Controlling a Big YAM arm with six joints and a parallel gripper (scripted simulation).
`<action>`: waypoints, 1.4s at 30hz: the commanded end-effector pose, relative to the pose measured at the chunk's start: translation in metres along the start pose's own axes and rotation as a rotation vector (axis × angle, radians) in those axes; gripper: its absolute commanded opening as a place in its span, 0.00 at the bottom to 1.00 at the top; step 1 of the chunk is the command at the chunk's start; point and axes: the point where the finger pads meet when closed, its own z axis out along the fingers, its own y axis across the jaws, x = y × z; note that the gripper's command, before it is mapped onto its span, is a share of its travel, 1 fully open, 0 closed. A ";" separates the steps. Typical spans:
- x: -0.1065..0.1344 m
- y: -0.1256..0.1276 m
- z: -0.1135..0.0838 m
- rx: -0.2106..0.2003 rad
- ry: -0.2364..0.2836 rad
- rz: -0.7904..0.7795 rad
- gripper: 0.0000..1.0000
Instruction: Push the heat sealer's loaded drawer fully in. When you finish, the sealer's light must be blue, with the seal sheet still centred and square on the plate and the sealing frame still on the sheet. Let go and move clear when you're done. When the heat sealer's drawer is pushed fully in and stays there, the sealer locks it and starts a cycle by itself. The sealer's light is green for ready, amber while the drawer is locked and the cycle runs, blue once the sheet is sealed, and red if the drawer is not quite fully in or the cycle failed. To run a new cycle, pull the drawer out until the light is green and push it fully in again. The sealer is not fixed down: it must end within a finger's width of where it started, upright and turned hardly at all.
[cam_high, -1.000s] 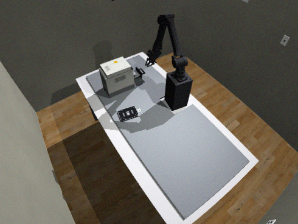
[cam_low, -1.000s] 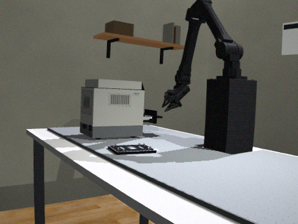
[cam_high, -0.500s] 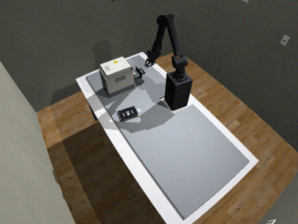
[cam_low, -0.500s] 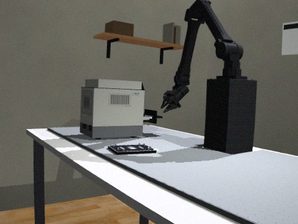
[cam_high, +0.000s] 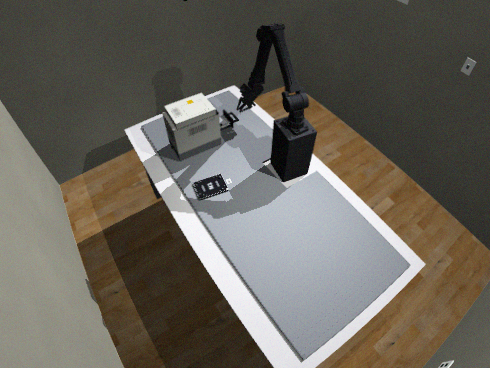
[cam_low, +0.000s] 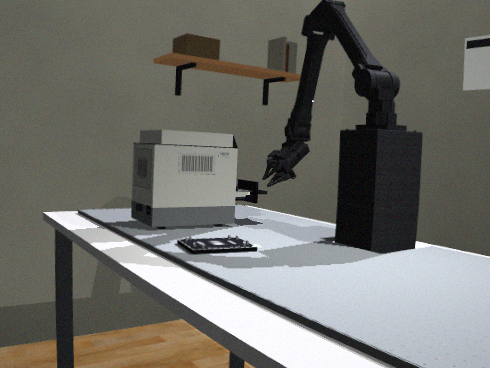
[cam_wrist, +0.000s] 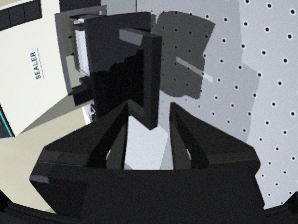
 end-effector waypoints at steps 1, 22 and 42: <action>0.006 -0.003 0.014 -0.007 0.018 0.017 0.30; 0.007 -0.003 0.026 -0.007 0.018 0.017 0.30; 0.007 -0.003 0.038 -0.007 0.018 0.016 0.30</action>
